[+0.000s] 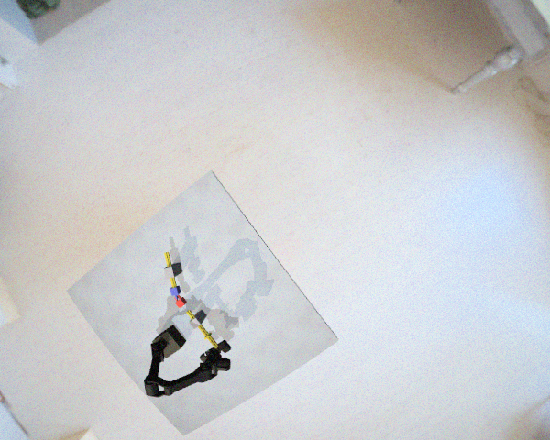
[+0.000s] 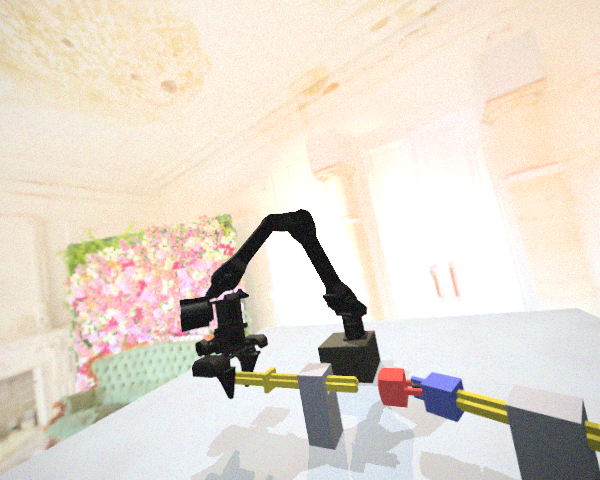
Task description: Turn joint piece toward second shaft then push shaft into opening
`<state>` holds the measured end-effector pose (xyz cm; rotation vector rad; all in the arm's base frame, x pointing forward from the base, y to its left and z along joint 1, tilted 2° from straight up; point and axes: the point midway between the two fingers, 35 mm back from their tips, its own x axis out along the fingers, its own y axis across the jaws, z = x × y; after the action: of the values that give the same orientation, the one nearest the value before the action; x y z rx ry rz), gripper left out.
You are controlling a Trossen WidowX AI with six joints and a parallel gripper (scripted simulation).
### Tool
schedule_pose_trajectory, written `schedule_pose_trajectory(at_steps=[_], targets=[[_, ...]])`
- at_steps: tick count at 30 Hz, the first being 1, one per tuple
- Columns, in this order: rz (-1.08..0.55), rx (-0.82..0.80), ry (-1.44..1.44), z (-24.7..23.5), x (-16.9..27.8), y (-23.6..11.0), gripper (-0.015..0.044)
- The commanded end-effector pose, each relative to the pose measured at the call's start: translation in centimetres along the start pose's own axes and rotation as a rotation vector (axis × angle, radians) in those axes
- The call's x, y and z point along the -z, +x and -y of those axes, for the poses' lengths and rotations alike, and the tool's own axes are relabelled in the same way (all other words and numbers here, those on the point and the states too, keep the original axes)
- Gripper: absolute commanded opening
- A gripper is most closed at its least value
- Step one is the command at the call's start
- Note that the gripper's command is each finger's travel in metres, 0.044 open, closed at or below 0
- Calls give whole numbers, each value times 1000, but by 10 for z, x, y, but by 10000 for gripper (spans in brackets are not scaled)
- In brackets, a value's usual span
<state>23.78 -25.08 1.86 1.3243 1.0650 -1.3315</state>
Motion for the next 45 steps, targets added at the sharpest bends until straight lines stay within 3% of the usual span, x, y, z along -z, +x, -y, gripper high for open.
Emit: schedule_pose_trajectory(at_steps=[1,3,29,37,45], targets=[[-4,0,6,0,1,1,151],[-4,0,6,0,1,1,102],[-3,41,6,0,1,3,67],[-2,24,1,-1,1,1,0],[-3,29,3,-1,5,1,0]])
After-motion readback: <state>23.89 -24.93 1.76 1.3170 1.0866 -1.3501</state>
